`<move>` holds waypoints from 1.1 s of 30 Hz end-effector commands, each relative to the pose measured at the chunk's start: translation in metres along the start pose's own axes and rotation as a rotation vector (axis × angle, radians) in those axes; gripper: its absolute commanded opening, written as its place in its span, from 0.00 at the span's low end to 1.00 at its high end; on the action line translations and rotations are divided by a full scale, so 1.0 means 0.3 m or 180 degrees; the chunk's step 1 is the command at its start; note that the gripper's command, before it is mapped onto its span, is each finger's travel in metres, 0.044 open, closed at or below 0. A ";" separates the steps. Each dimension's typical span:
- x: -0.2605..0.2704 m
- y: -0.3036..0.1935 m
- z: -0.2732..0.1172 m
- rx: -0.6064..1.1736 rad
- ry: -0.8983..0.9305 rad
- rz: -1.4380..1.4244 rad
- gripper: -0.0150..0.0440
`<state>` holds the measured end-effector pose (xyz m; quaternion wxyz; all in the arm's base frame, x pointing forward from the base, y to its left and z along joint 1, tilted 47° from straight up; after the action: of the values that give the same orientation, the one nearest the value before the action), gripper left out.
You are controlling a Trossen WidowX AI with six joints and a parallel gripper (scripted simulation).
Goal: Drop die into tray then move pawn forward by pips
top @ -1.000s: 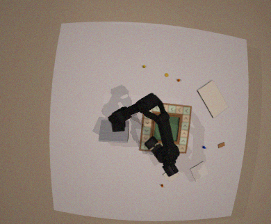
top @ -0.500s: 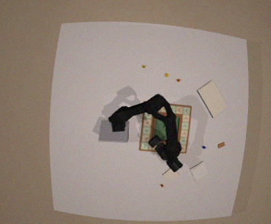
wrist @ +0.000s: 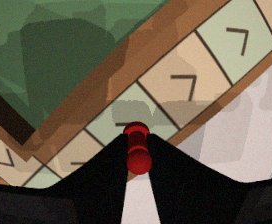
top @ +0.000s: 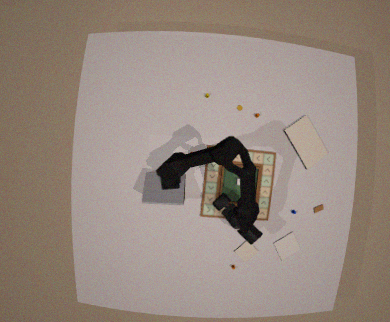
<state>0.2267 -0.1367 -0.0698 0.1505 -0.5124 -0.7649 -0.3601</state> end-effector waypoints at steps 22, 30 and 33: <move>-0.003 -0.002 -0.145 0.0002 0.0022 0.0030 1.00; 0.236 0.007 -0.329 0.0015 0.0024 0.1391 1.00; 0.356 0.000 -0.387 0.0021 0.0030 0.2020 1.00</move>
<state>0.1814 -0.1567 0.0483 0.2362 -0.6778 -0.6206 -0.3156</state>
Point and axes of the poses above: the point midway between the two fingers, 35 mm back from their tips, its own z axis out along the fingers, its own x axis across the jaws, y = z × x, the point moved 6 cm from there along -z, back along the fingers, and after that the axes turned 12 degrees about z, right-handed, at the moved point
